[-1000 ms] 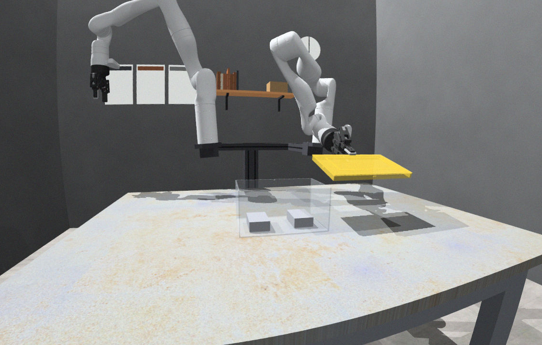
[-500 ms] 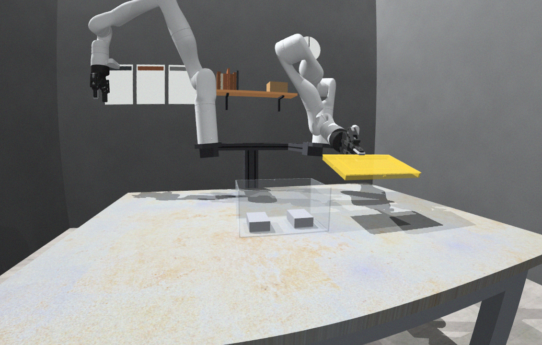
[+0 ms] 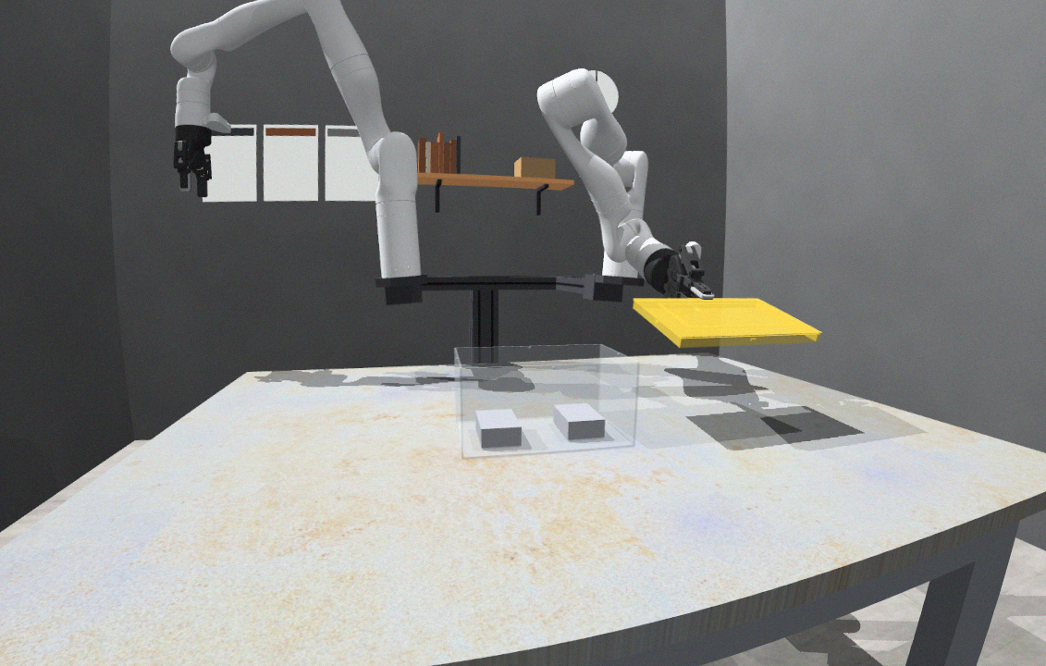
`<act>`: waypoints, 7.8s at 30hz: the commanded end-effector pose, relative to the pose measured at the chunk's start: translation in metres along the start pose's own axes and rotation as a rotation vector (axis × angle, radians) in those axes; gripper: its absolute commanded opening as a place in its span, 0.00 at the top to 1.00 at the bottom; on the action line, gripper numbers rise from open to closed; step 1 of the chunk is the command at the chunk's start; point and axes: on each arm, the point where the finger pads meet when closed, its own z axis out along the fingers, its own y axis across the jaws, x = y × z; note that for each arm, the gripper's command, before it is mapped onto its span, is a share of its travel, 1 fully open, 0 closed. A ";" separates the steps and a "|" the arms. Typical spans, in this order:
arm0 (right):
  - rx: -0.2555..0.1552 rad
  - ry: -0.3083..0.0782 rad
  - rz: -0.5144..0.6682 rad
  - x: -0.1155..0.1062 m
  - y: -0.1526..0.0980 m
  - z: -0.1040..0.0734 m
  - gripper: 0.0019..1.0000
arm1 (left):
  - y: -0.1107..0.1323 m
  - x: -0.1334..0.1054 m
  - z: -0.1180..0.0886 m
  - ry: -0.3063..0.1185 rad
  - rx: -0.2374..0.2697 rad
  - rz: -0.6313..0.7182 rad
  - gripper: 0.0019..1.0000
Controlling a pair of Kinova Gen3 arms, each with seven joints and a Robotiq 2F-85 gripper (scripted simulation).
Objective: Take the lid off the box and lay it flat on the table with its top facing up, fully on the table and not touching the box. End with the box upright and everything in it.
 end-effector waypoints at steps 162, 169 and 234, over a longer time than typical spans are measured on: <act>0.000 -0.002 0.000 0.000 0.000 -0.001 0.00 | -0.075 0.005 0.027 0.000 -0.002 0.000 0.77; 0.000 -0.002 0.000 0.000 0.000 -0.001 0.00 | -0.077 0.005 0.028 0.000 -0.002 0.000 0.77; 0.000 -0.002 0.000 0.000 0.000 -0.001 0.00 | -0.113 0.005 0.041 0.000 -0.002 0.000 0.77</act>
